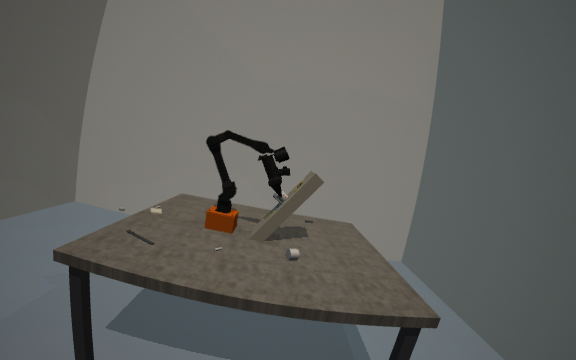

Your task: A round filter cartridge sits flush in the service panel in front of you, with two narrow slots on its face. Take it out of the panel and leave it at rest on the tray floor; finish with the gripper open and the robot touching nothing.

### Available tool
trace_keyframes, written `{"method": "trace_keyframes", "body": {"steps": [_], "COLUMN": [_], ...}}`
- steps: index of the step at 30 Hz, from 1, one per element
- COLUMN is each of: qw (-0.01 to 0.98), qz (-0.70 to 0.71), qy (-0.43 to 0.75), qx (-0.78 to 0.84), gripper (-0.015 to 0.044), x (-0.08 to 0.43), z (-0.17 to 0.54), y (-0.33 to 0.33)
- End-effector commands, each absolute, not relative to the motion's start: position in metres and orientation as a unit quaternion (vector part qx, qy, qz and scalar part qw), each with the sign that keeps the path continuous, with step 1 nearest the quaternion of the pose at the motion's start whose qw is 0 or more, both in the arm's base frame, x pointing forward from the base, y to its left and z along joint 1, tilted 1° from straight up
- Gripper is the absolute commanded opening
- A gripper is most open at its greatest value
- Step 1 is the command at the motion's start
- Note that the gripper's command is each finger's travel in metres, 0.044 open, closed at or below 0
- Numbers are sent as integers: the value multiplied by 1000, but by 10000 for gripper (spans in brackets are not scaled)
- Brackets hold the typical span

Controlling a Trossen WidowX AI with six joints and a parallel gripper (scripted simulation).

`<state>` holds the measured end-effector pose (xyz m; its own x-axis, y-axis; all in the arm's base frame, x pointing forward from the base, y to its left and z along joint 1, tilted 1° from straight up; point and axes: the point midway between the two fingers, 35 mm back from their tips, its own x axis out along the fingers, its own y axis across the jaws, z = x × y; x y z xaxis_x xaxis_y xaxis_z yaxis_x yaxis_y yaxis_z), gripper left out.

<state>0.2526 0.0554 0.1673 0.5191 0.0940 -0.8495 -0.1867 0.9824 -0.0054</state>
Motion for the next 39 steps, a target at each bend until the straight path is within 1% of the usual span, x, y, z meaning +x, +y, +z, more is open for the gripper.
{"method": "trace_keyframes", "body": {"steps": [1,4,13,30,39], "qw": [870,870,870,870,867], "qz": [83,82,81,81,81], "qy": [484,484,483,485,489], "qx": [-47,-47,-48,-48,-47], "gripper": [74,0,0,0,0], "x": [253,257,265,224,223], "z": [168,175,191,265,265], "y": [56,57,58,50,66]}}
